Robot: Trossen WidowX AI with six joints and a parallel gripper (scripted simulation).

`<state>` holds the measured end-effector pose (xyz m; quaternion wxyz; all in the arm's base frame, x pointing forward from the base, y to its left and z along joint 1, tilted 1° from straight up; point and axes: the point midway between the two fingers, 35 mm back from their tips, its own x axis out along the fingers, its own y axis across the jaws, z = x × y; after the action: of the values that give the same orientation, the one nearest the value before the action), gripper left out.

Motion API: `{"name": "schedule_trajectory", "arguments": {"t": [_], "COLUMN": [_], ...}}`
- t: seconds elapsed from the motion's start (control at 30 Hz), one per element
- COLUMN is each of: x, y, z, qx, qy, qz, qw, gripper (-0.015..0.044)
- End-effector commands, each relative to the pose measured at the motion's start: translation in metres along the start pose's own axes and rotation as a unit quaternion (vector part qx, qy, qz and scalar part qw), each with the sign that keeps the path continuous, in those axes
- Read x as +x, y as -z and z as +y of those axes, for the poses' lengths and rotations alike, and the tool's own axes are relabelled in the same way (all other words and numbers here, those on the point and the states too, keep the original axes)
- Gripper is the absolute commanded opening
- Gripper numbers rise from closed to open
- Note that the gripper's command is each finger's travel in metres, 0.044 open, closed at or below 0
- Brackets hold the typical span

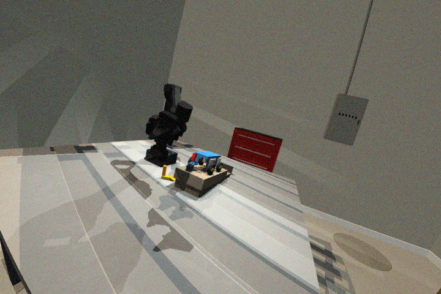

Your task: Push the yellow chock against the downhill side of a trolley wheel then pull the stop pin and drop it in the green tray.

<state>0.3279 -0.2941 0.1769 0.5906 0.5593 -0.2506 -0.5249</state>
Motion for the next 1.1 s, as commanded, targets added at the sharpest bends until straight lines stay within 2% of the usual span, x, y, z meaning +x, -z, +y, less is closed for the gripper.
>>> {"name": "schedule_trajectory", "arguments": {"t": [0.0, 0.23, 0.43, 0.67, 0.97, 1.07], "x": [0.000, -0.017, -0.045, -0.093, -0.174, -0.188], "y": [0.000, 0.009, 0.009, 0.000, -0.026, -0.031], "z": [-0.001, -0.036, -0.071, -0.110, -0.147, -0.150], "qx": [-0.005, -0.191, -0.343, -0.478, -0.573, -0.580], "qy": [0.002, 0.091, 0.163, 0.228, 0.272, 0.275], "qz": [0.002, 0.084, 0.180, 0.307, 0.481, 0.510], "qw": [1.000, 0.974, 0.908, 0.791, 0.605, 0.573], "gripper": [0.0374, 0.0190, 0.0190, 0.0190, 0.0190, 0.0190]}}
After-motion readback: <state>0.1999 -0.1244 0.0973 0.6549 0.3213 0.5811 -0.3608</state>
